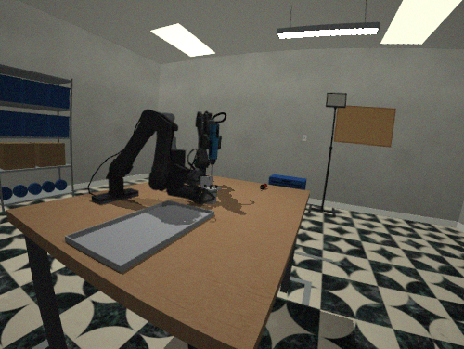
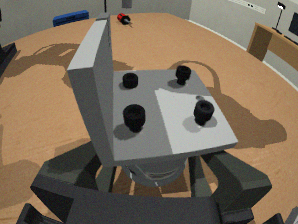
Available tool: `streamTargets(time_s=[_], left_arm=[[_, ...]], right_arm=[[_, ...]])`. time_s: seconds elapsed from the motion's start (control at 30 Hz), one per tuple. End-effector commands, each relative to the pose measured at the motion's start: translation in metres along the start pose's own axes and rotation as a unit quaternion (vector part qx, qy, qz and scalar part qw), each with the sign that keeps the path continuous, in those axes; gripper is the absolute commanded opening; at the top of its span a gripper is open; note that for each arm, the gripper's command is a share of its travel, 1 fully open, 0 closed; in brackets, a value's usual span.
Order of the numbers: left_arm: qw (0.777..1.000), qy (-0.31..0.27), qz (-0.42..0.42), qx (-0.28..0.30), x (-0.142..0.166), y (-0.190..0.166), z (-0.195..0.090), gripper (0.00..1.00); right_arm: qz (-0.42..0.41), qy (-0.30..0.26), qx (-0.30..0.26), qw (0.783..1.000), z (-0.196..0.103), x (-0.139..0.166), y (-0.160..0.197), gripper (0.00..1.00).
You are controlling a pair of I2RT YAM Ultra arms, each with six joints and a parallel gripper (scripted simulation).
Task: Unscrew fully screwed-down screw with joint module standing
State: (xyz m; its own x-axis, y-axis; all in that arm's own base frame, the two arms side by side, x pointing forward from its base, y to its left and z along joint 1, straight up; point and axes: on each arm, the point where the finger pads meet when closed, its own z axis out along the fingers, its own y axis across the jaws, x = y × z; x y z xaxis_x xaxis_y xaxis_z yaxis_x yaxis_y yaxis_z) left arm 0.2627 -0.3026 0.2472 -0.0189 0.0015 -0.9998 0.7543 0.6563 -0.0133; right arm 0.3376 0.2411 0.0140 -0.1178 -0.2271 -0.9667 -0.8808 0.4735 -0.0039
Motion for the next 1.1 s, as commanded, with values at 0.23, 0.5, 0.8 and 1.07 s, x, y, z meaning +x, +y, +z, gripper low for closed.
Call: streamTargets(time_s=[0.23, 0.5, 0.8, 1.07], left_arm=[[0.999, -0.052, -0.005, -0.005, -0.024, 0.003, 0.000, 0.42], [0.998, -0.063, -0.005, -0.005, -0.029, 0.003, 0.000, 0.42], [0.999, -0.051, -0.005, -0.005, -0.016, 0.003, 0.002, 0.42], [0.998, -0.060, -0.005, -0.005, -0.020, 0.003, 0.000, 0.42]], right_arm=[[0.000, 0.003, -0.008, 1.000, 0.008, 0.003, 0.001, 0.59], [0.000, 0.003, -0.008, 1.000, 0.008, 0.003, 0.001, 0.59], [0.000, 0.003, -0.008, 1.000, 0.008, 0.003, 0.001, 0.59], [0.000, 0.003, -0.008, 1.000, 0.008, 0.003, 0.001, 0.59]])
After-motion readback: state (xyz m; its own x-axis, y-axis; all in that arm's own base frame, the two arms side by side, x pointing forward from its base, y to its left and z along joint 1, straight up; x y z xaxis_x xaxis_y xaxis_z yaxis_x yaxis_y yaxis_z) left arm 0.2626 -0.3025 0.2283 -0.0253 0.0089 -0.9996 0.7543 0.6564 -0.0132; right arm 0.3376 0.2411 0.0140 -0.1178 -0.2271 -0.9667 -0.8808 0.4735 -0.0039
